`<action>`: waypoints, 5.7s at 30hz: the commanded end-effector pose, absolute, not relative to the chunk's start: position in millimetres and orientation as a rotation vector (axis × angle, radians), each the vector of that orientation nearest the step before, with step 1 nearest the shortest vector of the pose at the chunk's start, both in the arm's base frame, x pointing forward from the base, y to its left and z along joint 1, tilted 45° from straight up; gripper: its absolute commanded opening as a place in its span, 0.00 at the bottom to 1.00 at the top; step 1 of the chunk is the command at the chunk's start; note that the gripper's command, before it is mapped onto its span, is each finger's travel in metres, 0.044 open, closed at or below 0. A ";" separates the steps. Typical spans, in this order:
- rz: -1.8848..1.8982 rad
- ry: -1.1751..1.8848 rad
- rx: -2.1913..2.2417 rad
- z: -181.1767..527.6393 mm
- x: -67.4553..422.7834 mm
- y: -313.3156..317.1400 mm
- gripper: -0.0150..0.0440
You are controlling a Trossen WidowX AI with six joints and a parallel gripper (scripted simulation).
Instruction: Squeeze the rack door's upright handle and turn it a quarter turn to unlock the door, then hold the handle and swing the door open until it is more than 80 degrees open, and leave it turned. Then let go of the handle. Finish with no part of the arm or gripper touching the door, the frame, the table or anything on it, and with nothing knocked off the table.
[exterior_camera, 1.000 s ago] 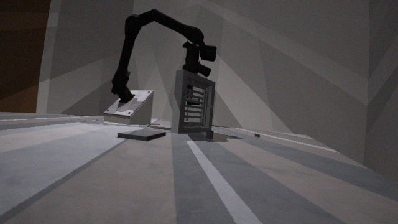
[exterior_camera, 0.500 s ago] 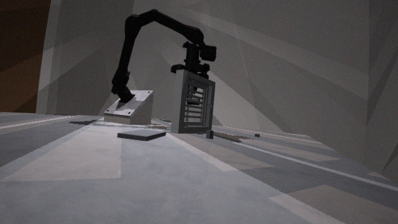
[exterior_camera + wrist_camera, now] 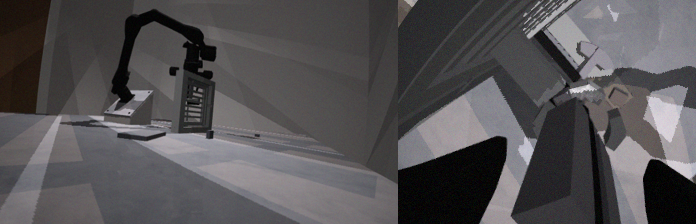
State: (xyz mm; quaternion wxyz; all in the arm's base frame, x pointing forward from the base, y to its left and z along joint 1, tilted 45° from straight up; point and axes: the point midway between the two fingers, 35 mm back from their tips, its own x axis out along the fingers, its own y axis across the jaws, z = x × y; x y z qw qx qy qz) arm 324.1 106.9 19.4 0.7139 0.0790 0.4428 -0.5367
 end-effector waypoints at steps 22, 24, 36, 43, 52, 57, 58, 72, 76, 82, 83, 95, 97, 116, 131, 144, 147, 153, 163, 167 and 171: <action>-1.566 0.371 0.888 19.4 323.8 106.4 0.74; -1.566 0.371 0.888 19.4 323.8 106.4 0.65; -1.566 0.371 0.888 19.4 323.8 106.4 0.35; -1.566 0.371 0.888 19.4 323.8 106.4 0.27; -1.527 0.461 0.794 20.3 319.5 105.4 0.27; -1.487 0.542 0.706 21.1 315.4 104.4 0.27; -1.479 0.559 0.688 21.3 314.4 104.1 0.27; -1.355 0.769 0.444 26.6 294.3 97.7 0.27; -1.318 0.823 0.378 29.2 286.4 94.6 0.27; -1.263 0.896 0.284 34.2 274.4 88.7 0.27; -1.254 0.907 0.269 35.2 272.6 87.7 0.27; -1.133 1.048 0.077 50.3 250.4 71.0 0.27; -1.113 1.069 0.047 53.1 247.5 68.0 0.27; -0.920 1.246 -0.225 81.4 228.5 38.2 0.27; -0.774 1.353 -0.411 103.1 224.0 16.0 0.27; -0.647 1.432 -0.562 121.1 225.5 -2.1 0.27; -0.617 1.449 -0.597 125.2 226.5 -6.2 0.27; -0.583 1.468 -0.636 130.0 227.5 -11.1 0.27; -0.583 1.468 -0.636 130.0 227.5 -11.1 0.27; -0.583 1.468 -0.636 130.0 227.5 -11.1 0.41; -0.583 1.468 -0.636 130.0 227.5 -11.1 0.59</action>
